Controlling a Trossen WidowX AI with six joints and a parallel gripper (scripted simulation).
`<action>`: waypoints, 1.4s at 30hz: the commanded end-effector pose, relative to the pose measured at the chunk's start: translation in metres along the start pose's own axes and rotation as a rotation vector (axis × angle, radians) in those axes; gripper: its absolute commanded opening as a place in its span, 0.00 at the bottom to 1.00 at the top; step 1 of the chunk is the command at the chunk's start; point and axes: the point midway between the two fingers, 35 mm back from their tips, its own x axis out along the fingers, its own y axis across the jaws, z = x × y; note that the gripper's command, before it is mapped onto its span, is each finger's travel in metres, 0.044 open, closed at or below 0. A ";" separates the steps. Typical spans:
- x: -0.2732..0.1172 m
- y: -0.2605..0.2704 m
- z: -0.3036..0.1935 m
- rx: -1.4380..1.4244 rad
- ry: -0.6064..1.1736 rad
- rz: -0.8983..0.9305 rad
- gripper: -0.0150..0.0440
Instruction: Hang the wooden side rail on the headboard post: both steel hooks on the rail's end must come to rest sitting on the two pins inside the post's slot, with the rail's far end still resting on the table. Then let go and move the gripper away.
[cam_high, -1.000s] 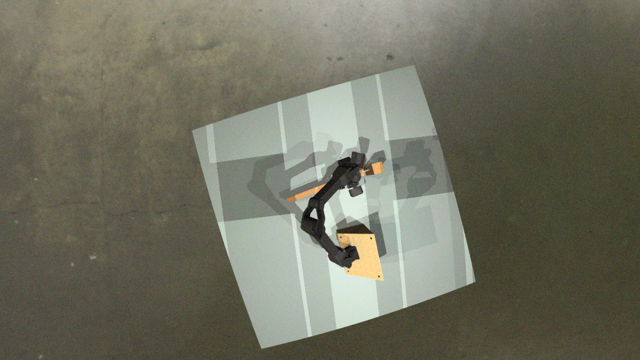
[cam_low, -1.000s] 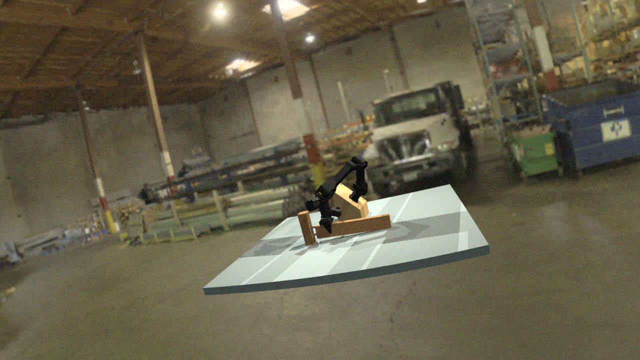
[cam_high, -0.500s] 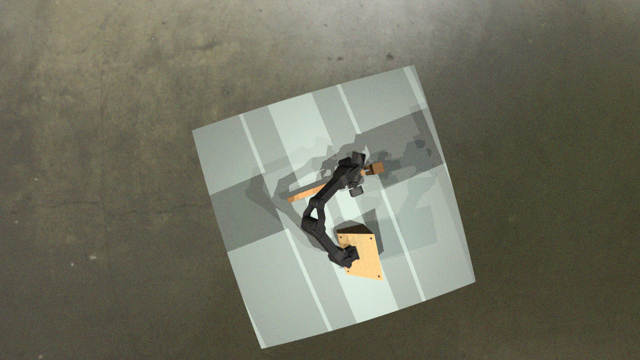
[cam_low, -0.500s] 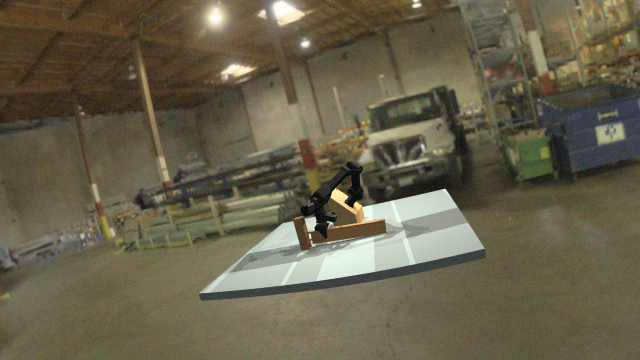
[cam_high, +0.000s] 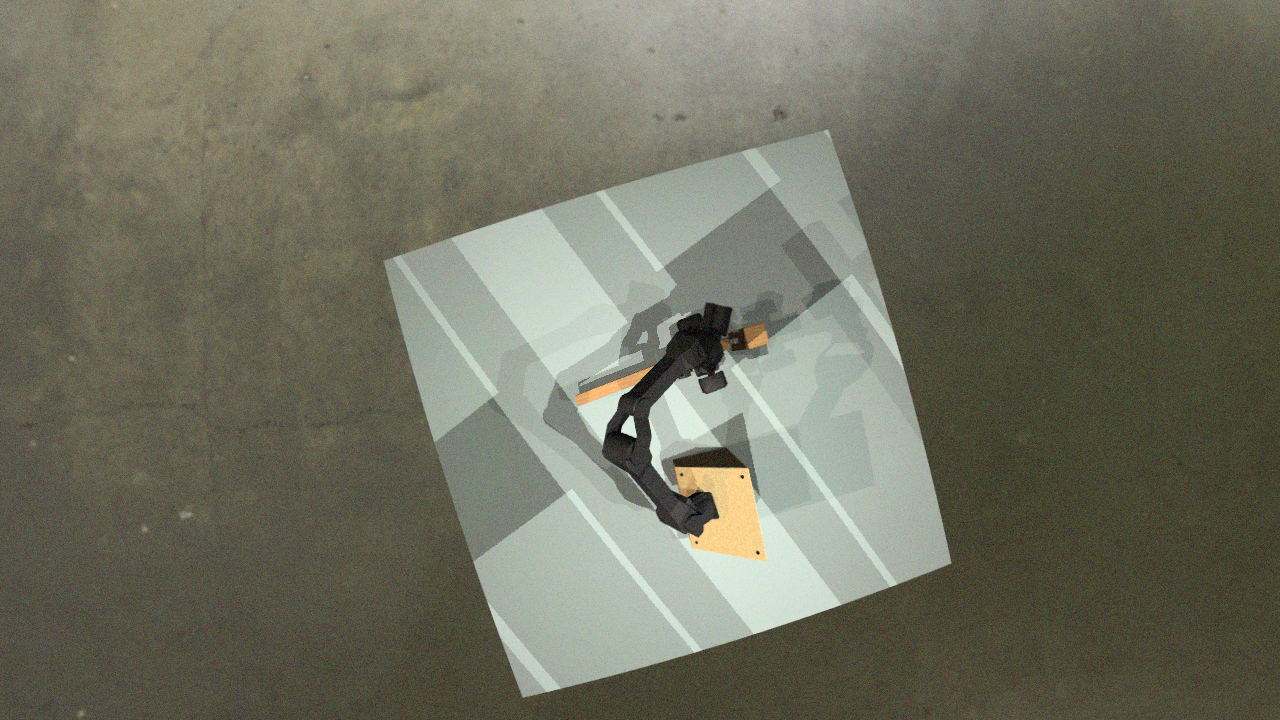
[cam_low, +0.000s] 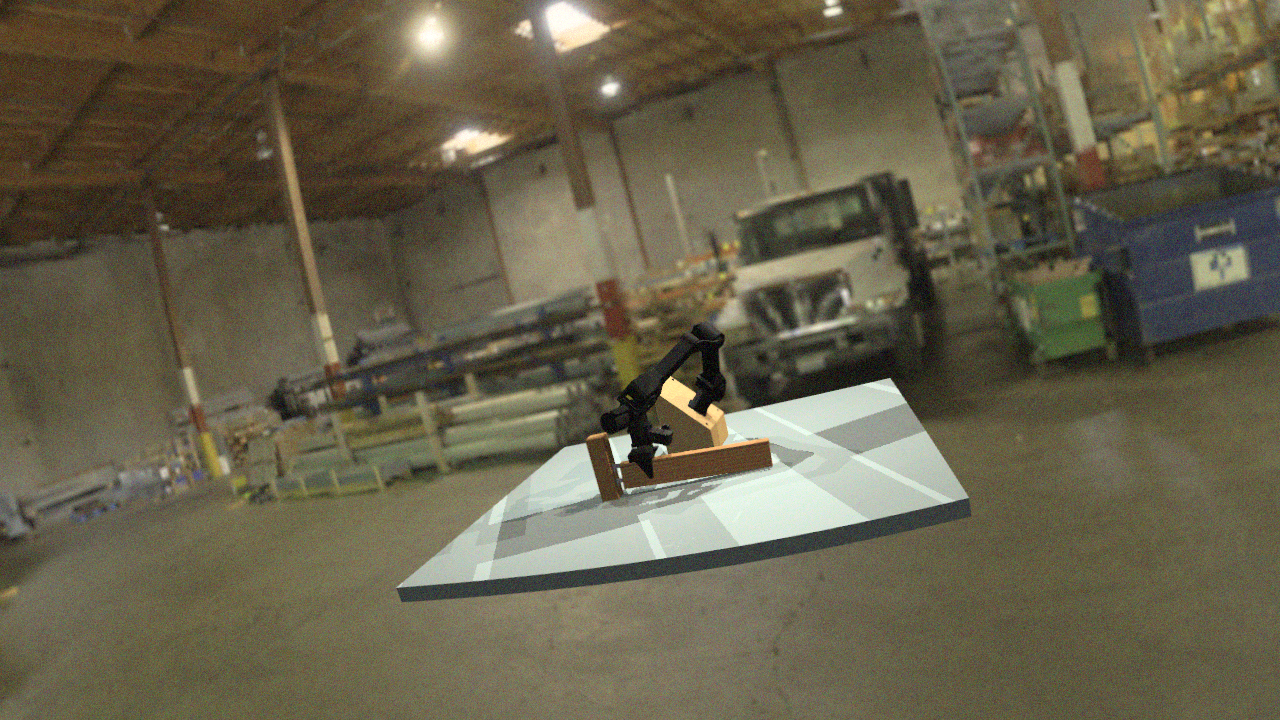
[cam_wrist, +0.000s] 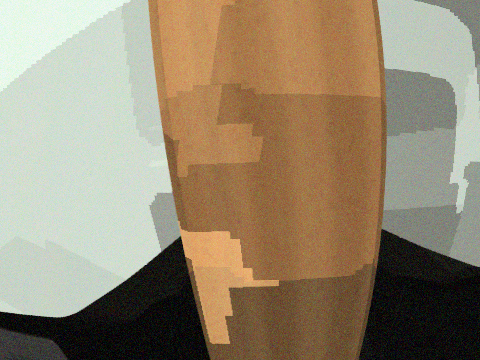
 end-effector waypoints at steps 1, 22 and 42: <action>-0.005 0.000 -0.004 0.003 0.008 -0.009 0.25; -0.004 0.001 -0.007 0.003 0.008 -0.009 0.25; -0.005 0.000 -0.008 0.003 0.008 -0.009 0.25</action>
